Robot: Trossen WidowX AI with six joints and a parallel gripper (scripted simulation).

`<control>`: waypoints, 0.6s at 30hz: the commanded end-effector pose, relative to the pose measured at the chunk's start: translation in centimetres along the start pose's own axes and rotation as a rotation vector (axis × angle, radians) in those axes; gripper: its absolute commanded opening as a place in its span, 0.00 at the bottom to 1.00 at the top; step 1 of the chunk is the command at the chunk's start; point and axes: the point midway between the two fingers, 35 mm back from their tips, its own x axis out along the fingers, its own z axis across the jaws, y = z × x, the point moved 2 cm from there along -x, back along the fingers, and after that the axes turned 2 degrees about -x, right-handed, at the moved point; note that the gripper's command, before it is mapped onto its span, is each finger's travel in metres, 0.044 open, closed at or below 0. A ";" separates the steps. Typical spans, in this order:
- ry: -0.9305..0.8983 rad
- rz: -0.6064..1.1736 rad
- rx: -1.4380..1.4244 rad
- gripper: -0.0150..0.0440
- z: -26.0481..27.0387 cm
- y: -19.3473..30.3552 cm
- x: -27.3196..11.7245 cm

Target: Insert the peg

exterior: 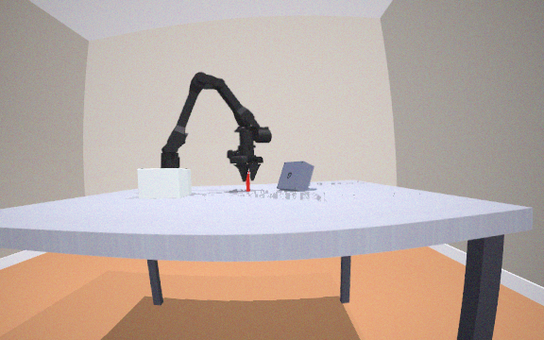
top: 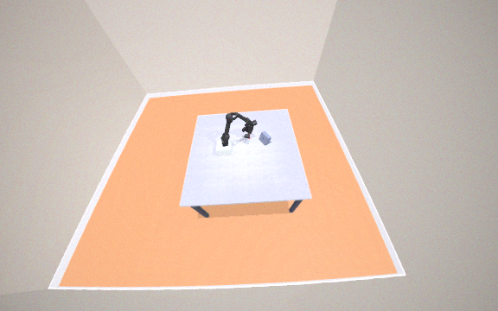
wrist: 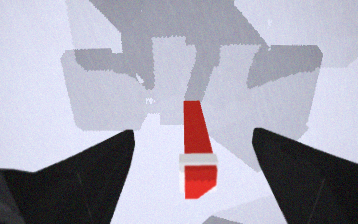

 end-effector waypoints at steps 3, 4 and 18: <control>0.000 0.001 0.000 0.56 0.0 0.0 0.0; 0.000 0.001 0.000 0.51 0.0 0.0 0.0; 0.000 0.000 0.000 0.25 0.0 0.0 -0.1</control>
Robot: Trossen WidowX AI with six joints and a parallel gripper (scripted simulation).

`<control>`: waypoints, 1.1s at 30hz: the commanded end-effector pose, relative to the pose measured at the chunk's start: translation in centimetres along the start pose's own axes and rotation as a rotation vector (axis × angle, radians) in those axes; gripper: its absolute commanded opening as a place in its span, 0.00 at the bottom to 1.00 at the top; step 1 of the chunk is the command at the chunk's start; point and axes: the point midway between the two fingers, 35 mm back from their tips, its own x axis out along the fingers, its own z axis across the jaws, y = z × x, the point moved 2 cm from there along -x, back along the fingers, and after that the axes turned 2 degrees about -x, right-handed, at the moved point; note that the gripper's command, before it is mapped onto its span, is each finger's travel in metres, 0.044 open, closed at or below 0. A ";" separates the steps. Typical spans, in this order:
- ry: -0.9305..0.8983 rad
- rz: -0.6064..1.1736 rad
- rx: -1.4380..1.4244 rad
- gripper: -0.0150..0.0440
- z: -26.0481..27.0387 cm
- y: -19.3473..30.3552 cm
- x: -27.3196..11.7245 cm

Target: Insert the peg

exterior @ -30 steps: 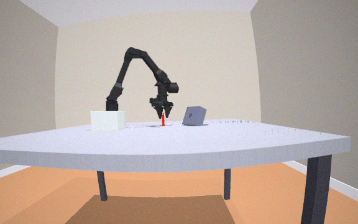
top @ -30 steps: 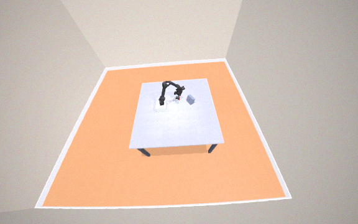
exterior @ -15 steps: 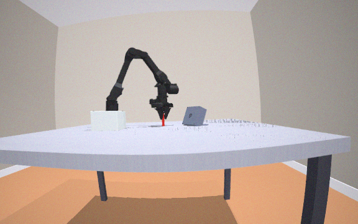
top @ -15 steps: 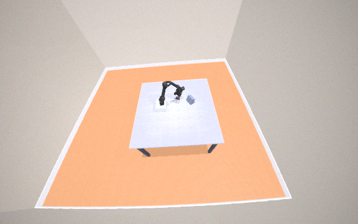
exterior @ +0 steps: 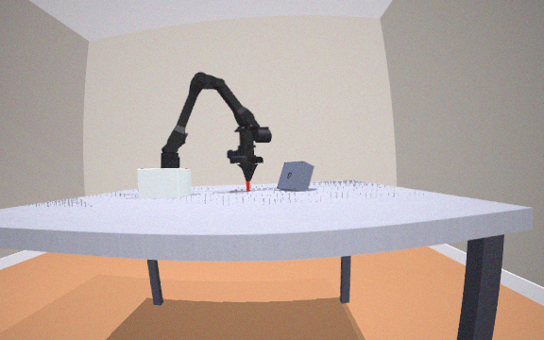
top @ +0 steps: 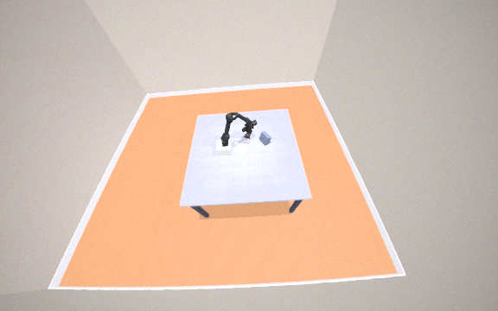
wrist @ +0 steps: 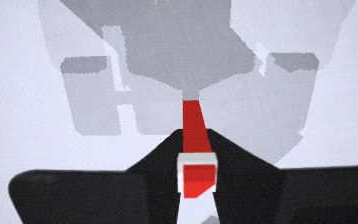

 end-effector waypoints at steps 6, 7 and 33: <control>0.001 -0.002 0.000 0.25 -0.2 0.2 -2.6; 0.001 -0.002 0.000 0.25 -0.2 0.2 -3.1; 0.074 0.000 0.153 0.25 0.1 1.5 -6.7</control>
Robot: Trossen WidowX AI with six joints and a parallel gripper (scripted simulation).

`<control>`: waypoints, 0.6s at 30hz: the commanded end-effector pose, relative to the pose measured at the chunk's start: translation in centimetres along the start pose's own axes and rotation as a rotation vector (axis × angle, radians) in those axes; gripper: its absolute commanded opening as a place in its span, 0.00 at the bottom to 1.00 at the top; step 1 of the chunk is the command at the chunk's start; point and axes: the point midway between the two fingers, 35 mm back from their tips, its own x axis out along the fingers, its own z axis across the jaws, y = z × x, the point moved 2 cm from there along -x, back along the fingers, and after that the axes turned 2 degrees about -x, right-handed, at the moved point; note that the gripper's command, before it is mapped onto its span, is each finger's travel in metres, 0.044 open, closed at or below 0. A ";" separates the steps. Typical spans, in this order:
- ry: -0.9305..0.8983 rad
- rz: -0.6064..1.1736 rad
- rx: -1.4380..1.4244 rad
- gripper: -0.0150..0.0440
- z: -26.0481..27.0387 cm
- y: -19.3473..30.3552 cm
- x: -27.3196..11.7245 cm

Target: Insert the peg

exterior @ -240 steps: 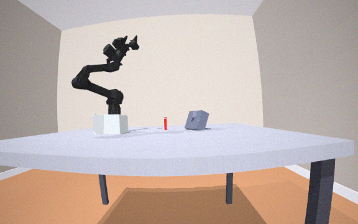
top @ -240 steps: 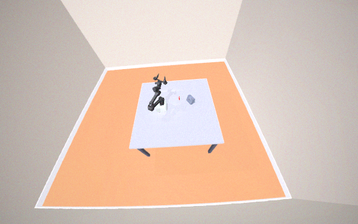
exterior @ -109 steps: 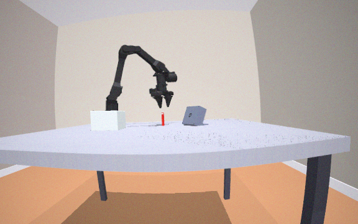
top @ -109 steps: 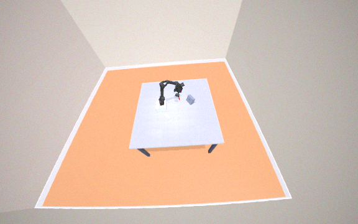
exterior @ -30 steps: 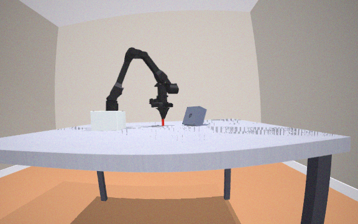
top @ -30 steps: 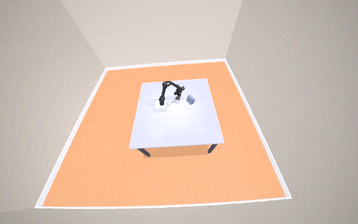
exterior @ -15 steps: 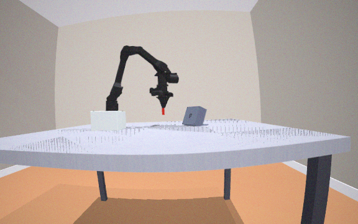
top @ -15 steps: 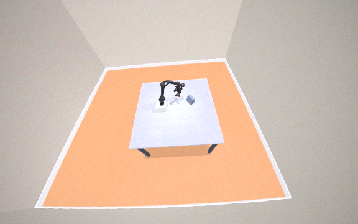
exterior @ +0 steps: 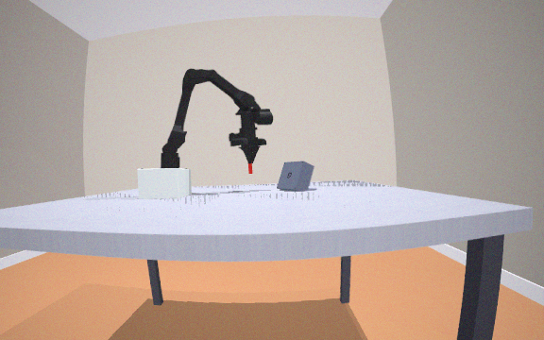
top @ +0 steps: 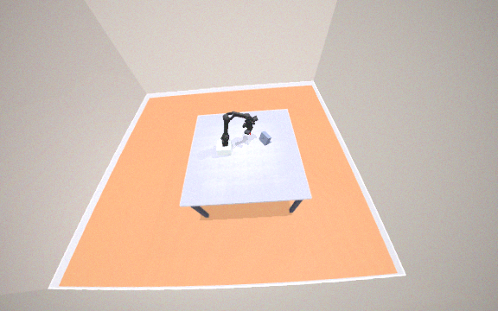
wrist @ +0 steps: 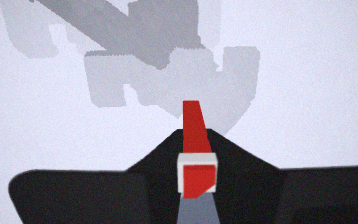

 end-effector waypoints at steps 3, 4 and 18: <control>0.041 -0.004 0.088 0.25 0.2 0.5 0.7; 0.047 -0.004 0.102 0.25 0.2 0.6 0.9; 0.136 -0.004 0.284 0.25 0.5 2.0 2.2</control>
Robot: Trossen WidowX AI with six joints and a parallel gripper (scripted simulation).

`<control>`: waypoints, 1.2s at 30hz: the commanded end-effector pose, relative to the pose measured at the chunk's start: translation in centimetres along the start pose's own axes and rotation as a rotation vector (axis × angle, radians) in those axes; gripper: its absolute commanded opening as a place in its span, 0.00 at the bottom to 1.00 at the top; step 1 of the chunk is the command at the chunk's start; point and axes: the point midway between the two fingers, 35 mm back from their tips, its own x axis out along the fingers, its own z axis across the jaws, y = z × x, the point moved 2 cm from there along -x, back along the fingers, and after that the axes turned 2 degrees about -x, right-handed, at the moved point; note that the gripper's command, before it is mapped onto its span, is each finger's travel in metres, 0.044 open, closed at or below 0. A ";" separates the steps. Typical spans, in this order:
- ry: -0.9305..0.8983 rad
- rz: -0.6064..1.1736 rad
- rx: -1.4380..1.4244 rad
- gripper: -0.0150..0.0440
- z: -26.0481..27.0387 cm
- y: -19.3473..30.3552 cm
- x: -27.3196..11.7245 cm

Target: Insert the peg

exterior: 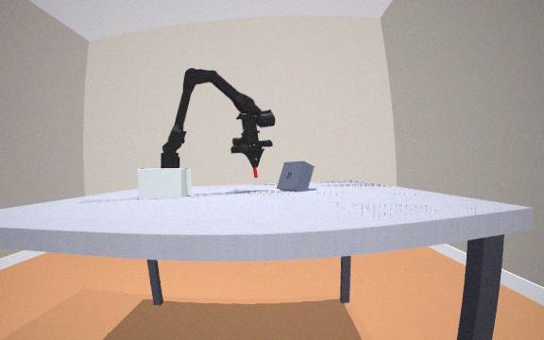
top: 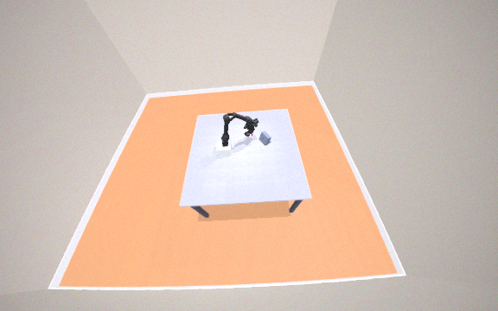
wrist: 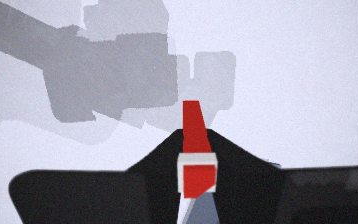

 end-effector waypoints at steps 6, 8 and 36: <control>0.060 -0.010 0.126 0.25 0.2 0.9 0.9; 0.072 -0.011 0.151 0.25 0.3 1.1 1.0; 0.248 -0.041 0.493 0.25 1.2 3.8 2.8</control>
